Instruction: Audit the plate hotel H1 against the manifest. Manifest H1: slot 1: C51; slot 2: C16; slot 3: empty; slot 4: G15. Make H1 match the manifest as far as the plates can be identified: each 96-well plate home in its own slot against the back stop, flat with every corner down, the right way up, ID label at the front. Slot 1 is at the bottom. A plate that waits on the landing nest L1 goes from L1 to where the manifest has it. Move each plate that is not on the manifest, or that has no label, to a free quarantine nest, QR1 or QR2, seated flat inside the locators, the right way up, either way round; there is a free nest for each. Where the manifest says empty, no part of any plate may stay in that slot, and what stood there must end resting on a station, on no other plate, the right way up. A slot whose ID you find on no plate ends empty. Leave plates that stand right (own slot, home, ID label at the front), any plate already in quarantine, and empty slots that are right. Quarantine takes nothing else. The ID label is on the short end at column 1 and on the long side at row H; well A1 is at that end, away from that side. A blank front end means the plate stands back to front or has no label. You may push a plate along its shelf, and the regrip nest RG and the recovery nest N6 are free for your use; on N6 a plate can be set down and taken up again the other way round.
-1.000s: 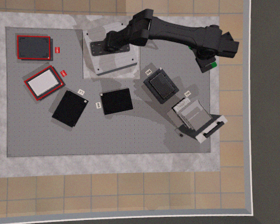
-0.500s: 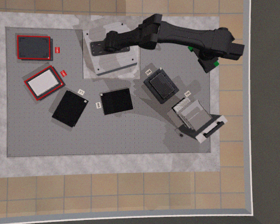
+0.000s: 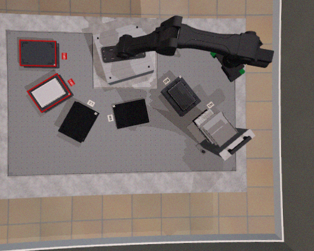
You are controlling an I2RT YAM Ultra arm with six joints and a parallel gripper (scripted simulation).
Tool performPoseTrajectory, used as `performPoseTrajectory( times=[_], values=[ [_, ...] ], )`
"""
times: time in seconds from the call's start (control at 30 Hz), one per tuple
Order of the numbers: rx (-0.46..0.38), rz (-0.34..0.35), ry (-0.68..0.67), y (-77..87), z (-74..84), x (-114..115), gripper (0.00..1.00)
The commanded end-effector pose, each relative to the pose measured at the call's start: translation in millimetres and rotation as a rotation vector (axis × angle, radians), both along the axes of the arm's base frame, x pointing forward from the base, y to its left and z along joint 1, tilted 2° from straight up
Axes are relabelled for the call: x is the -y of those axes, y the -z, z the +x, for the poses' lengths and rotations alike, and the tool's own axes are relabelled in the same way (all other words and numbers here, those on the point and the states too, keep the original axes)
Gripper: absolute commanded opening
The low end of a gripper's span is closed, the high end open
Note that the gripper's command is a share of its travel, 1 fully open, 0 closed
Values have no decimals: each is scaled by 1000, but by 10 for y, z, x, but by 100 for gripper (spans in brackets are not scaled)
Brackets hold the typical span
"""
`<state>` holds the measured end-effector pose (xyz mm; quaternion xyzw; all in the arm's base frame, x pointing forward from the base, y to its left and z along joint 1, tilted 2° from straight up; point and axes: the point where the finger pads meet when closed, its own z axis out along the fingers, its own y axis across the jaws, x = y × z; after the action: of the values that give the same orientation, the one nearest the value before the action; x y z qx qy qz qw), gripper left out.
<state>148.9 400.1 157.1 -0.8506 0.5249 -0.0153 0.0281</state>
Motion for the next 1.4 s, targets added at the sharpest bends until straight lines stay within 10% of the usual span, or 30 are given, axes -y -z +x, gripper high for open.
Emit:
performPoseTrajectory(
  times=[0.0,1.03,1.37],
  values=[
    [-12,-29,-60,-162,-43,97,100],
    [-7,-16,-60,690,-1,76,100],
    [-7,-16,-60,690,-1,76,100]
  ],
)
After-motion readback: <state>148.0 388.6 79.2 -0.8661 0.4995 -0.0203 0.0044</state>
